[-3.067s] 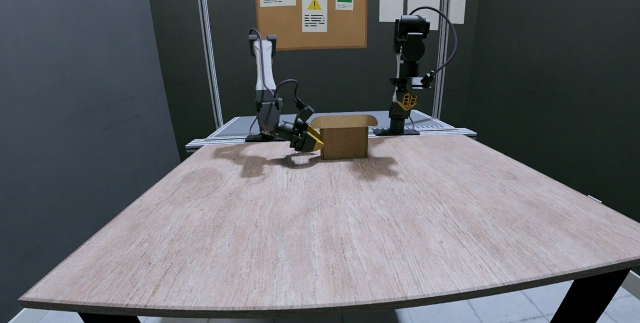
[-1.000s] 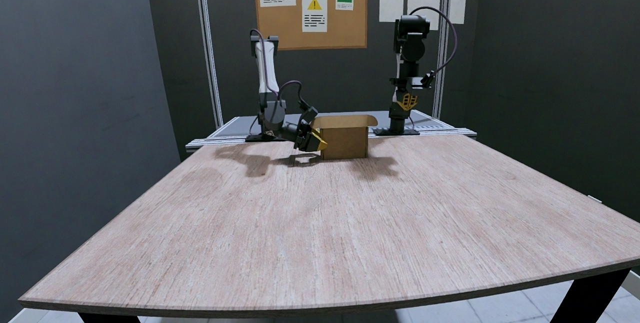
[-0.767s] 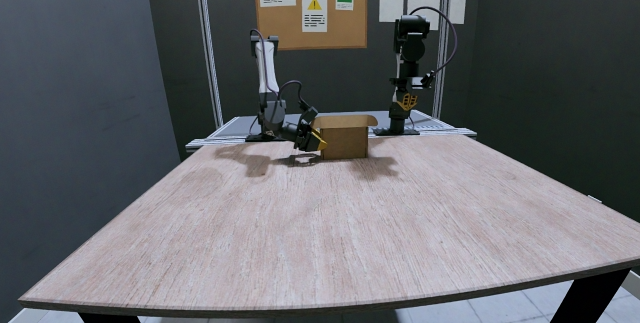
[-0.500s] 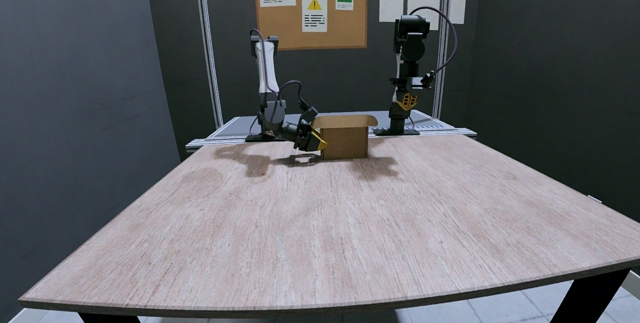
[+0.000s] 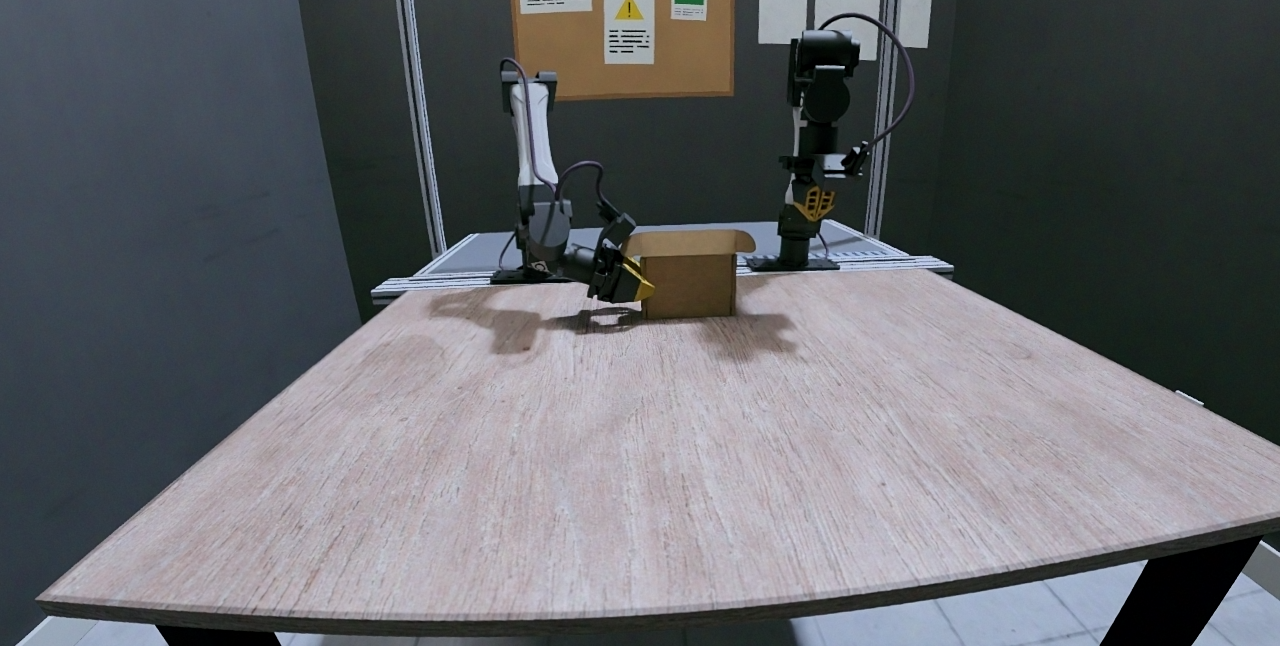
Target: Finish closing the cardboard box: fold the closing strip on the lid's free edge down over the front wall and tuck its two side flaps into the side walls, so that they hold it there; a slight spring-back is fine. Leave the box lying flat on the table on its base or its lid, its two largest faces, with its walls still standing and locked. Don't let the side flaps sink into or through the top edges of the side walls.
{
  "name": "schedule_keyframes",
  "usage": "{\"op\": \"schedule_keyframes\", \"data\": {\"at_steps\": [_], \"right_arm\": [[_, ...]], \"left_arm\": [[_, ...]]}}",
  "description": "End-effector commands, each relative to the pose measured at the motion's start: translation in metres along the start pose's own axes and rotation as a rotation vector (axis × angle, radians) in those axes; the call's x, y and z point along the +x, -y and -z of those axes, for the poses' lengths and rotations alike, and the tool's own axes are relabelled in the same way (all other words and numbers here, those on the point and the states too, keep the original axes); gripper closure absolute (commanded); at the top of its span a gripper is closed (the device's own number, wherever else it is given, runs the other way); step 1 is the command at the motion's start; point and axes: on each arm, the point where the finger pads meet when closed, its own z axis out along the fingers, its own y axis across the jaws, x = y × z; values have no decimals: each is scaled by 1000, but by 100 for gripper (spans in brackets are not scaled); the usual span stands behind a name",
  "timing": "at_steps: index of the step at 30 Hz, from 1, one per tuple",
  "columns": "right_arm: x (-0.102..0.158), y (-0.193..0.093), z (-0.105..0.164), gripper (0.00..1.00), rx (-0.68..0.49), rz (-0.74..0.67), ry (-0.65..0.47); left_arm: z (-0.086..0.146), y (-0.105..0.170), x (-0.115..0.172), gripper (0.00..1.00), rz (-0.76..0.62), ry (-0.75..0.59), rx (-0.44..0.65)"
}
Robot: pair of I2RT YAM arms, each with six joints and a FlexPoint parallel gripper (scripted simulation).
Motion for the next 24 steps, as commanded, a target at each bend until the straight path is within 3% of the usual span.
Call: {"op": "schedule_keyframes", "data": {"at_steps": [1,24], "right_arm": [[-4,4,1,51,9,18,9],[-4,4,1,53,9,18,9]], "left_arm": [[4,1,0,100,1,8,1],[4,1,0,100,1,8,1]]}}
